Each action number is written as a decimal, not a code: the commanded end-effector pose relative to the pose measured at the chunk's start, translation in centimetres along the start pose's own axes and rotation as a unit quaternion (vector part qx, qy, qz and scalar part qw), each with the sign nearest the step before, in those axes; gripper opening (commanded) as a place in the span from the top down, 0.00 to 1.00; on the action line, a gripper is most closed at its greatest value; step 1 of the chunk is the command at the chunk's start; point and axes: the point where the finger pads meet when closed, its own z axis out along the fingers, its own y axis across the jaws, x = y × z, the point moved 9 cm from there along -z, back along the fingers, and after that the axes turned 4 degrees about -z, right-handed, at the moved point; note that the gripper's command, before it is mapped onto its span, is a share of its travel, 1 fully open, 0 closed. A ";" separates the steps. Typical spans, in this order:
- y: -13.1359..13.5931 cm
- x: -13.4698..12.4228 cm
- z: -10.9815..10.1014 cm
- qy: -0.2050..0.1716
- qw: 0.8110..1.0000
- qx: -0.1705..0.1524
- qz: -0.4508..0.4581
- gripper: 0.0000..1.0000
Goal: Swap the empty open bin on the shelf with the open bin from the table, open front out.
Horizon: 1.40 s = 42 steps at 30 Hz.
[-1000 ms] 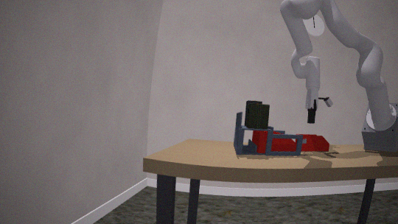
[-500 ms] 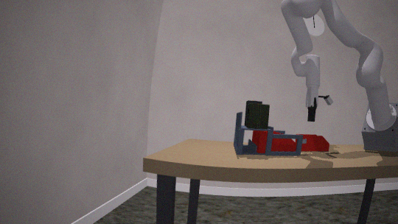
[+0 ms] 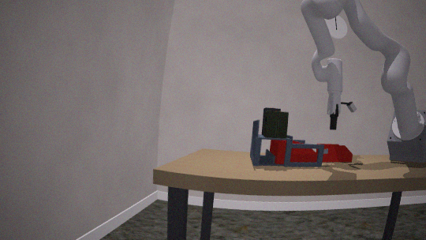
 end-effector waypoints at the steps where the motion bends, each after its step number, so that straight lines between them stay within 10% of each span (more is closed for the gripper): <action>1: 0.0 0.0 0.0 0.000 1.000 0.000 0.000 1.00; 22: 1.3 -2.1 0.3 0.005 0.996 0.003 -0.091 1.00; 32: 6.4 -7.9 1.5 0.014 0.950 0.002 -0.312 1.00; 42: 14.5 -13.8 2.6 0.010 0.824 -0.003 -0.567 1.00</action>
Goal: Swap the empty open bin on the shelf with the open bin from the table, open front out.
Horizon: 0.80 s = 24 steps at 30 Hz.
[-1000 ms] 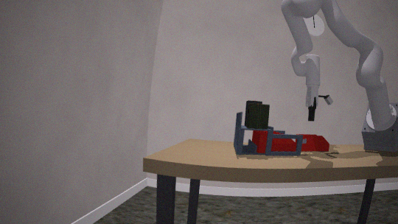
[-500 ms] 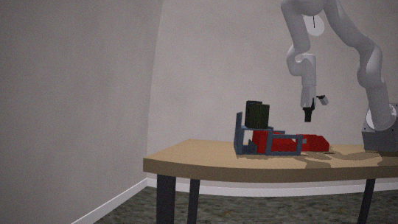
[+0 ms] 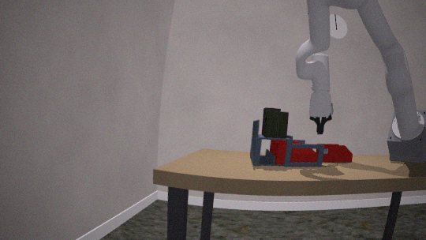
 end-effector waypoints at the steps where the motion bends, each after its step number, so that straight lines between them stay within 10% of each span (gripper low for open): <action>1: 0.1 -4.8 0.3 -0.001 0.990 0.010 -0.139 1.00; 11: 0.4 -6.4 0.4 -0.004 0.956 0.018 -0.292 1.00; 12: 0.4 -6.4 0.4 -0.004 0.956 0.018 -0.292 0.05; 24: 0.4 -6.4 0.4 -0.004 0.956 0.018 -0.292 0.05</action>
